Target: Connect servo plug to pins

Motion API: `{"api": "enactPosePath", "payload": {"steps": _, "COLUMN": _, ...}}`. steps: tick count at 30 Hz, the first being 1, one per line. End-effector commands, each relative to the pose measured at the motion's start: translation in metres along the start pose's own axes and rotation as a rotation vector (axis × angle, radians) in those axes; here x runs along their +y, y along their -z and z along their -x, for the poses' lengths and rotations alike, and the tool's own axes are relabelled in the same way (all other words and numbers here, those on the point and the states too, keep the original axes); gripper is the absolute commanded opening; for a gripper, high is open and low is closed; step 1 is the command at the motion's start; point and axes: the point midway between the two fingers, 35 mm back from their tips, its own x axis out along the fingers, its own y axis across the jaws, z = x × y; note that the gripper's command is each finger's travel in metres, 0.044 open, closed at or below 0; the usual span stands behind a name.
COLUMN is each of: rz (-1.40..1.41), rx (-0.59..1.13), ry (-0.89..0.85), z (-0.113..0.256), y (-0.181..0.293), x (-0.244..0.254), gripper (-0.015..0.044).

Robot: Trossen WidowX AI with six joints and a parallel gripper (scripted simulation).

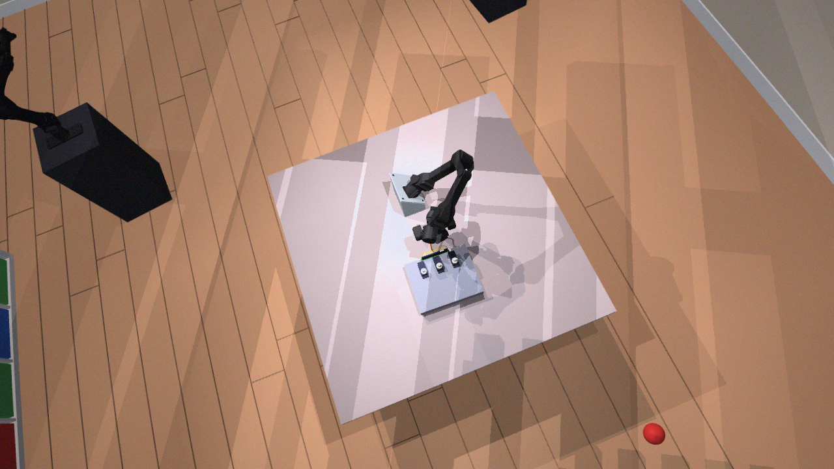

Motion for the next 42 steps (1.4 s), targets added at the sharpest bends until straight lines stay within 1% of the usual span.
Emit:
{"api": "enactPosePath", "payload": {"steps": 1, "rz": 0.000, "rx": -0.001, "ry": -0.004, "z": -0.003, "y": 0.011, "x": 0.006, "gripper": 0.0000}}
{"api": "enactPosePath", "payload": {"steps": 5, "rz": -0.001, "rx": -0.002, "ry": -0.003, "z": -0.012, "y": 0.011, "x": 0.006, "gripper": 0.0000}}
{"api": "enactPosePath", "payload": {"steps": 12, "rz": 0.000, "rx": -0.002, "ry": -0.006, "z": -0.043, "y": 0.011, "x": 0.007, "gripper": 0.0000}}
{"api": "enactPosePath", "payload": {"steps": 18, "rz": 0.000, "rx": -0.002, "ry": -0.006, "z": -0.043, "y": 0.007, "x": 0.007, "gripper": 0.0000}}
{"api": "enactPosePath", "payload": {"steps": 27, "rz": 0.001, "rx": -0.003, "ry": -0.006, "z": -0.041, "y": -0.023, "x": 0.006, "gripper": 0.0000}}
{"api": "enactPosePath", "payload": {"steps": 42, "rz": 0.002, "rx": -0.003, "ry": -0.006, "z": -0.041, "y": -0.031, "x": 0.007, "gripper": 0.0000}}
